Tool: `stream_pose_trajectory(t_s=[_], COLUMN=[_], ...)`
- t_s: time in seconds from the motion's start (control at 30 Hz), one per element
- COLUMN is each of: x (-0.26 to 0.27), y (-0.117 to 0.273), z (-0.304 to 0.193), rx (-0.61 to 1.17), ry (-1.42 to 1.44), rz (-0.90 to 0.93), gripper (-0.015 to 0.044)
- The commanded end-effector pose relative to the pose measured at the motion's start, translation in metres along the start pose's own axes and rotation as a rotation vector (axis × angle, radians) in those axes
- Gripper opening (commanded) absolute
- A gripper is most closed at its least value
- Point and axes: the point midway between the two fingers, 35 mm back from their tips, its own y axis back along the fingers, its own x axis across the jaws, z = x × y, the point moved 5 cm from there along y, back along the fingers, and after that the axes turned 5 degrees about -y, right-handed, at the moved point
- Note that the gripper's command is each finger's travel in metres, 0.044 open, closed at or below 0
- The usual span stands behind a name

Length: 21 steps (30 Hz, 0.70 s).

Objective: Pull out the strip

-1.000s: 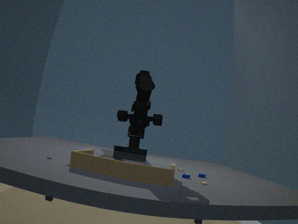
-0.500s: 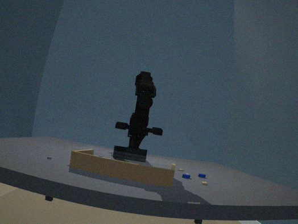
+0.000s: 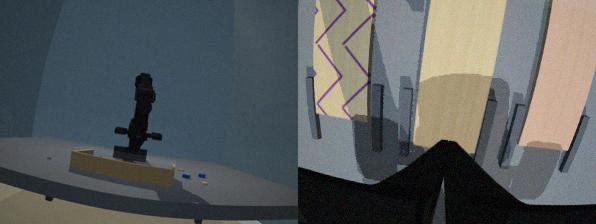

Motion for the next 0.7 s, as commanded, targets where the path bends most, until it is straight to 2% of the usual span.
stream_pose_trajectory(t_s=[0.0,0.67], x=[0.0,0.0], y=[-0.011,-0.043], z=[-0.002,-0.002], rx=[0.012,0.012], ry=[-0.003,-0.003], rz=[-0.001,-0.001], gripper=[0.0,0.0])
